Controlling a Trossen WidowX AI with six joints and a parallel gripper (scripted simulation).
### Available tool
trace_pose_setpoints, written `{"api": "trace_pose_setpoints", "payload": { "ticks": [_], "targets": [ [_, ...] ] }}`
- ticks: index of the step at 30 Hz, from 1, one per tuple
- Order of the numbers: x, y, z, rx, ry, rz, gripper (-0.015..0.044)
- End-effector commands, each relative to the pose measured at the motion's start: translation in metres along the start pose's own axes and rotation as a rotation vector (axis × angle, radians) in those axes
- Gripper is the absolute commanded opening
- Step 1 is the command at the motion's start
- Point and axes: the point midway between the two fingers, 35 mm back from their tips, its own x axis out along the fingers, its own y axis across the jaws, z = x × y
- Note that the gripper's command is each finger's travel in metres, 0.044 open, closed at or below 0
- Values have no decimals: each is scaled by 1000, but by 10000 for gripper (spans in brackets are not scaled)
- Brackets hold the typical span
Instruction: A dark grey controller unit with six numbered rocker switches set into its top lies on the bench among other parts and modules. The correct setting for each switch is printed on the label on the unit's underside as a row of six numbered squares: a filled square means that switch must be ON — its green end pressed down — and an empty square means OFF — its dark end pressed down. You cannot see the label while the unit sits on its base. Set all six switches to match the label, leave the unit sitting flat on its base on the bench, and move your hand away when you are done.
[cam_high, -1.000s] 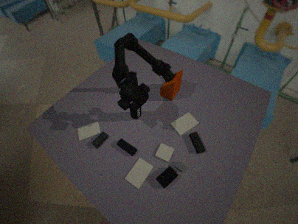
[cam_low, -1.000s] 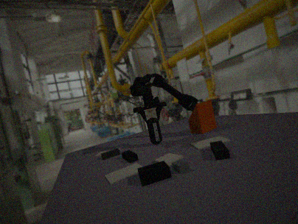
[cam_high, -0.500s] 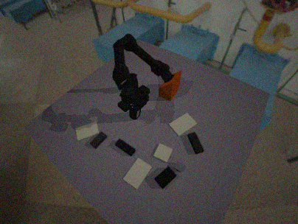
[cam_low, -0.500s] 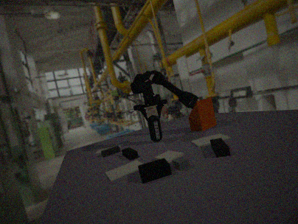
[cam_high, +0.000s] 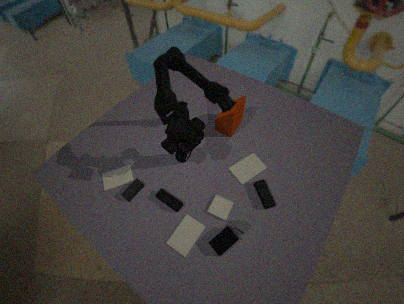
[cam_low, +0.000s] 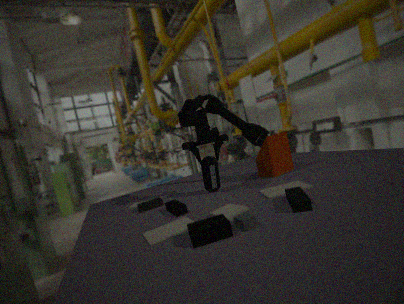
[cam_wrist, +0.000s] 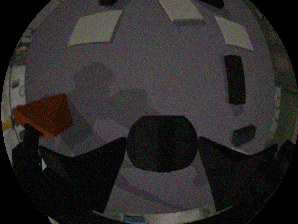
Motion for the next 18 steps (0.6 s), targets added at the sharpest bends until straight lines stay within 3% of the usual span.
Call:
{"api": "trace_pose_setpoints", "payload": {
  "ticks": [1,18],
  "targets": [
    [5,0,3,10,2,14,338],
    [9,0,16,10,1,14,338]
  ]
}}
